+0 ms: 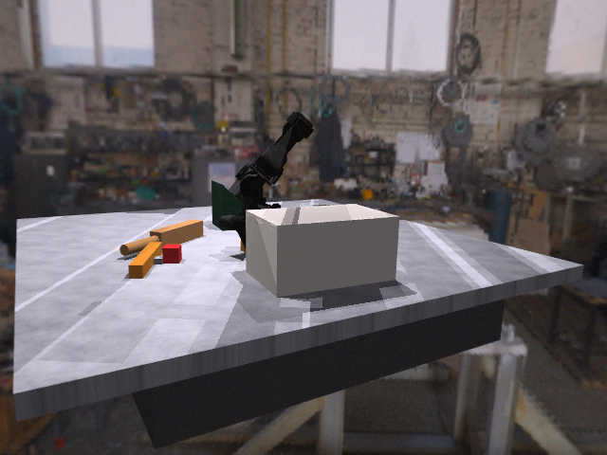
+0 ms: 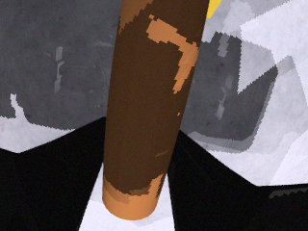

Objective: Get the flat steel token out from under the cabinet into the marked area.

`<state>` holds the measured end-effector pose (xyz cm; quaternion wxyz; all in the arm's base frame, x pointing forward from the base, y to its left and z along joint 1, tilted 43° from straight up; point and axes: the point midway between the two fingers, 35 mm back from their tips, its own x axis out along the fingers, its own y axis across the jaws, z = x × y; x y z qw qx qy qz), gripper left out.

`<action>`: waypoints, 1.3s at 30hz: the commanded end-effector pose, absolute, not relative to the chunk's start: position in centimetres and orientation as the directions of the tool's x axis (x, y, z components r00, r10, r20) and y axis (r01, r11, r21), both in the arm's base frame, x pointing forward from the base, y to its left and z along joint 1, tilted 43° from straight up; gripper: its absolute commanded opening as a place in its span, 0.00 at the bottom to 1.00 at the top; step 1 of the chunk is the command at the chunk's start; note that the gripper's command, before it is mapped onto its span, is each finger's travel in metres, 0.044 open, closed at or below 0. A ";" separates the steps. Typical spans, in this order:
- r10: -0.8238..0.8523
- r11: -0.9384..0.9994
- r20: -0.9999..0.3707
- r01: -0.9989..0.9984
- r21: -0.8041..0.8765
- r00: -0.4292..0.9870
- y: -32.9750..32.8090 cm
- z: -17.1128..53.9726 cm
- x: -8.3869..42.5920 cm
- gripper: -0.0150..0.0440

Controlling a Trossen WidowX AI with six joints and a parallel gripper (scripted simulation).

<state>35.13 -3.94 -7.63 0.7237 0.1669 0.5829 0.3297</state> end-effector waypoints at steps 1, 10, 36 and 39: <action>0.675 0.724 -0.731 -0.280 0.630 0.100 -4.0 -7.9 34.2 0.25; 0.675 0.724 -0.731 -0.279 0.630 0.099 -4.2 -8.3 33.1 0.25; 0.674 0.725 -0.732 -0.278 0.630 0.098 -4.9 -9.4 29.6 0.25; 0.674 0.725 -0.732 -0.278 0.630 0.097 -5.0 -9.6 29.1 0.25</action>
